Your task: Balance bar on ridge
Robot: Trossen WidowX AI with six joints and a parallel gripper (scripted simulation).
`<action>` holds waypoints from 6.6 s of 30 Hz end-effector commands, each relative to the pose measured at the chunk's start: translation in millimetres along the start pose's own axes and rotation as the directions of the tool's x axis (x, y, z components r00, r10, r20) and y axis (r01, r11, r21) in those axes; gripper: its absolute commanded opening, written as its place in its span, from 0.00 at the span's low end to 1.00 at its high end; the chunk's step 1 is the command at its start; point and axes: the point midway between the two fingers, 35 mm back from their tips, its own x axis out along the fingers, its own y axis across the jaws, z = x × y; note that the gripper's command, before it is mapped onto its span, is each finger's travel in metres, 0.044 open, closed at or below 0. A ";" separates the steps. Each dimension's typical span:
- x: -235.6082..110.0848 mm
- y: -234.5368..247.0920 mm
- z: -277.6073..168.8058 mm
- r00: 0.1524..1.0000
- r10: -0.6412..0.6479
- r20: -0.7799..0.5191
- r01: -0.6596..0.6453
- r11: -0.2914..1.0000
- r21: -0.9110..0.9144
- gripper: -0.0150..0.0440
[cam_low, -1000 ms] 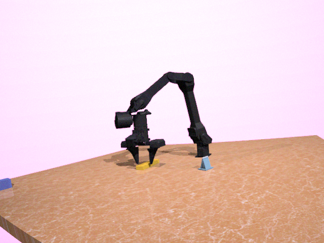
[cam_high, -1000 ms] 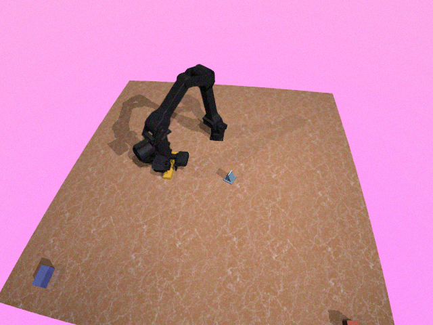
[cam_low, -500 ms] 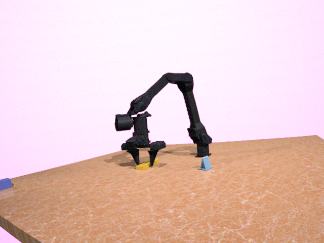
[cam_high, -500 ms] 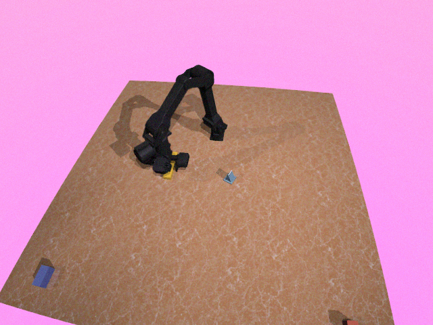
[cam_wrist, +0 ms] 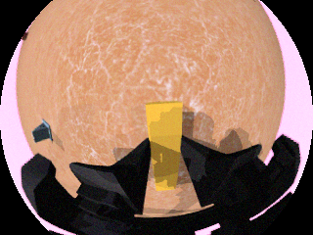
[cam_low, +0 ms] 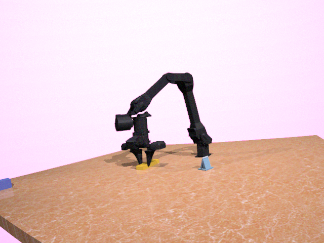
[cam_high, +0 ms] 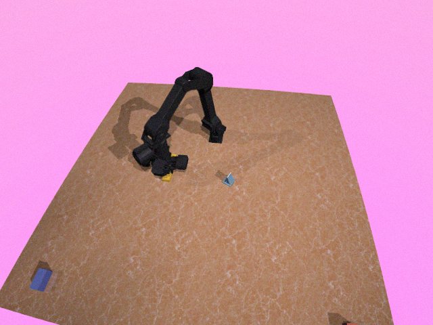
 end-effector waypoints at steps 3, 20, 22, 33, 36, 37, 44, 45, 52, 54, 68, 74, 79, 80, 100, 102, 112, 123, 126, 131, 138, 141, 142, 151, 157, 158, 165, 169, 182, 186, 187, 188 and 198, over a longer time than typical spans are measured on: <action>-0.5 -0.1 0.1 1.000 0.000 0.000 0.000 1.000 0.000 0.39; -41.8 -2.9 3.6 1.000 -0.002 0.000 0.002 1.000 -0.002 0.25; -46.9 -3.0 3.6 1.000 -0.002 -0.001 0.002 1.000 -0.002 0.25; -75.6 -2.2 2.5 1.000 -0.002 -0.001 0.002 1.000 -0.003 0.25; -83.5 -1.6 1.7 1.000 -0.002 -0.002 0.002 1.000 -0.004 0.25; -86.1 -1.4 1.4 1.000 -0.002 -0.002 0.002 1.000 -0.004 0.25; -94.8 4.4 3.8 1.000 -0.002 -0.002 0.002 1.000 -0.028 0.25; -94.8 7.7 6.0 1.000 -0.002 -0.001 0.002 0.999 -0.044 0.25; -95.0 31.7 20.6 1.000 0.000 0.000 0.000 0.988 -0.153 0.25; -95.0 38.7 24.4 1.000 0.001 0.000 -0.001 0.983 -0.184 0.25; -95.5 90.4 45.2 1.000 0.005 0.002 -0.004 0.921 -0.389 0.25; -95.8 113.5 51.1 1.000 0.007 0.002 -0.005 0.882 -0.471 0.25; -96.0 133.1 54.6 1.000 0.008 0.002 -0.006 0.845 -0.535 0.25; -96.1 137.1 55.1 1.000 0.008 0.003 -0.006 0.837 -0.548 0.25; -97.5 216.0 53.8 1.000 0.015 0.002 -0.008 0.648 -0.761 0.25; -97.7 223.7 52.4 1.000 0.015 0.002 -0.008 0.628 -0.779 0.25; -98.5 261.1 41.7 1.000 0.018 0.002 -0.008 0.521 -0.854 0.25; -98.9 290.5 26.7 1.000 0.021 0.000 -0.009 0.434 -0.901 0.25; -96.6 290.9 26.7 1.000 0.021 0.000 -0.009 0.434 -0.901 0.25; -89.1 292.1 26.2 1.000 0.021 0.000 -0.009 0.434 -0.901 0.25; -77.5 292.5 26.1 1.000 0.021 0.000 -0.009 0.433 -0.901 0.25; -72.6 292.6 26.0 1.000 0.021 0.000 -0.009 0.433 -0.901 0.25; -70.9 292.6 25.9 1.000 0.021 0.000 -0.009 0.433 -0.901 0.25; -56.5 292.4 24.8 1.000 0.021 0.000 -0.009 0.433 -0.901 0.25; -55.6 292.4 24.8 1.000 0.021 0.000 -0.009 0.433 -0.901 0.25; -55.6 292.4 24.8 1.000 0.021 0.000 -0.009 0.433 -0.901 0.25; -56.2 292.4 24.7 1.000 0.021 0.000 -0.009 0.433 -0.901 0.25; -55.8 292.4 24.7 1.000 0.021 0.000 -0.009 0.433 -0.901 0.25; -54.7 292.4 24.7 1.000 0.021 0.000 -0.009 0.433 -0.901 0.25; -54.4 292.4 24.7 1.000 0.021 0.000 -0.009 0.433 -0.901 0.25; -54.2 292.4 24.7 1.000 0.021 0.000 -0.009 0.433 -0.901 0.25; -54.2 292.4 24.7 1.000 0.021 0.000 -0.009 0.433 -0.901 0.25; -53.4 292.4 24.7 1.000 0.021 0.000 -0.009 0.433 -0.901 0.25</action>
